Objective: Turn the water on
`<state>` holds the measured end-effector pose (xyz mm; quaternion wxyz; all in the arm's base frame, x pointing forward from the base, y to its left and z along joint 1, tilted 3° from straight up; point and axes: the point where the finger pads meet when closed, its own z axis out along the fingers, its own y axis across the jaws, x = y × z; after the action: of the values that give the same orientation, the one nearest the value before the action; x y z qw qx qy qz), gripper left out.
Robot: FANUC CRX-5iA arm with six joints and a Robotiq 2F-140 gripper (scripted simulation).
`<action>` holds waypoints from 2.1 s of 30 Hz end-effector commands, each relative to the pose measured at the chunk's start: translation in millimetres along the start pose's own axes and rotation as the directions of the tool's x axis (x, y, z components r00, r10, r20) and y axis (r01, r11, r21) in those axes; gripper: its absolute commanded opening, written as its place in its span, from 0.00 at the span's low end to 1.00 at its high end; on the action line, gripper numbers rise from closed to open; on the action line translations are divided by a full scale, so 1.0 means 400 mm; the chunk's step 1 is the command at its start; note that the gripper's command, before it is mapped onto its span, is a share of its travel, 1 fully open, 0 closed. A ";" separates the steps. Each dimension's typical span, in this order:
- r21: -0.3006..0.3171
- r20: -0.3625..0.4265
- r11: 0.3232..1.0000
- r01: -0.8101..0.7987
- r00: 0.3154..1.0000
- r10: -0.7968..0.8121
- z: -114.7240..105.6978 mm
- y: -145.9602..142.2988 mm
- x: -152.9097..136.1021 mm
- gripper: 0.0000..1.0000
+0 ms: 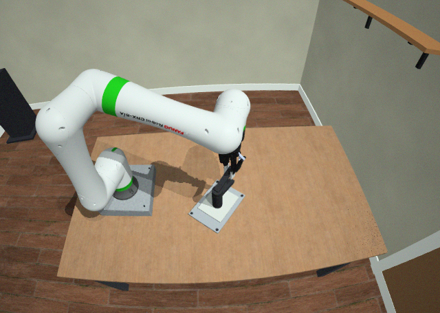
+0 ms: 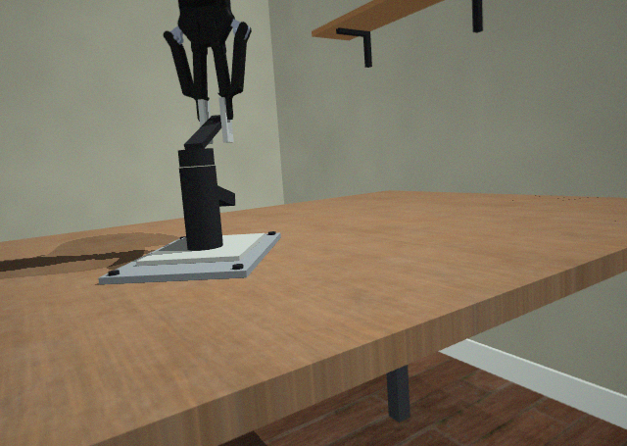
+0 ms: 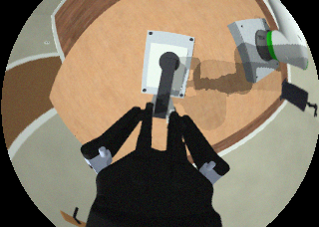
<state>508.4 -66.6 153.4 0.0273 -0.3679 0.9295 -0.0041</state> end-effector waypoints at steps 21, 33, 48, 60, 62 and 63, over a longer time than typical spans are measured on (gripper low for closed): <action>0.000 0.000 1.000 0.000 1.000 0.000 -0.001 0.000 0.000 0.37; 0.000 0.000 1.000 0.000 1.000 0.000 -0.001 0.000 0.000 0.37; 0.000 0.000 1.000 0.000 1.000 0.000 -0.001 0.000 0.000 0.37; 0.000 0.000 1.000 0.000 1.000 0.000 -0.001 0.000 0.000 0.37; 0.000 0.000 1.000 0.000 1.000 0.000 -0.001 0.000 0.000 0.37; 0.000 0.000 1.000 0.000 1.000 0.000 -0.001 0.000 0.000 0.37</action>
<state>508.3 -66.6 153.5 0.0272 -0.3679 0.9295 -0.0042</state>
